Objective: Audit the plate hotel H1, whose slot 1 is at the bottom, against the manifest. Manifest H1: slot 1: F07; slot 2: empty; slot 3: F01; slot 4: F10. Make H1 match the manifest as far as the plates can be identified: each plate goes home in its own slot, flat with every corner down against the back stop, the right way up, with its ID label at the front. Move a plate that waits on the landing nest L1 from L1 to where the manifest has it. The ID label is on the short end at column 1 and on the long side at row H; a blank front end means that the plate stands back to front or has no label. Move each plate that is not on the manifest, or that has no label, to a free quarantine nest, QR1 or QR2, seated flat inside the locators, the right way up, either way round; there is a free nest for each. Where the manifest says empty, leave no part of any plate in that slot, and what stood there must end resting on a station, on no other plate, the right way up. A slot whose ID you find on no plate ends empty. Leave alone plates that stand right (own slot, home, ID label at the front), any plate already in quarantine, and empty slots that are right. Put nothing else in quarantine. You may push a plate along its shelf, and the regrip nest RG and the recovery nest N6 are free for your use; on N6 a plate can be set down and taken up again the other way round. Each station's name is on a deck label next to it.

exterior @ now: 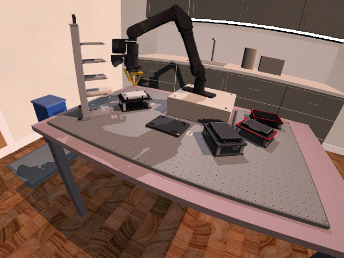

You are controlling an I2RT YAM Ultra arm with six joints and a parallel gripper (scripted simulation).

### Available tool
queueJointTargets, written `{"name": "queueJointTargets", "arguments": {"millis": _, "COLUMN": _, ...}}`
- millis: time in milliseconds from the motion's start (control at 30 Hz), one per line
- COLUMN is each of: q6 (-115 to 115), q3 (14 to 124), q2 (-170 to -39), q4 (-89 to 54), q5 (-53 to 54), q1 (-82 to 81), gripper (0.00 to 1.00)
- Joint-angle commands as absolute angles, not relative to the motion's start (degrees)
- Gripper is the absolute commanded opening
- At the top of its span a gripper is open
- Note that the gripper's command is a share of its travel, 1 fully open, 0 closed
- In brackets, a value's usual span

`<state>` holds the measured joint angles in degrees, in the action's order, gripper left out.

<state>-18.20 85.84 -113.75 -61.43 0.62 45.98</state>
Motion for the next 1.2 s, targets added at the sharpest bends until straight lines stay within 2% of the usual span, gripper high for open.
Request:
{"name": "queueJointTargets", "arguments": {"millis": 0, "q6": -18.19, "q3": 86.16, "q2": -113.32, "q4": -62.57, "q5": 0.66, "q1": 46.03, "gripper": 1.0}}
{"name": "queueJointTargets", "arguments": {"millis": 1167, "q6": -18.39, "q3": 100.0, "q2": -111.0, "q4": -78.74, "q5": 0.66, "q1": 46.23, "gripper": 1.0}}
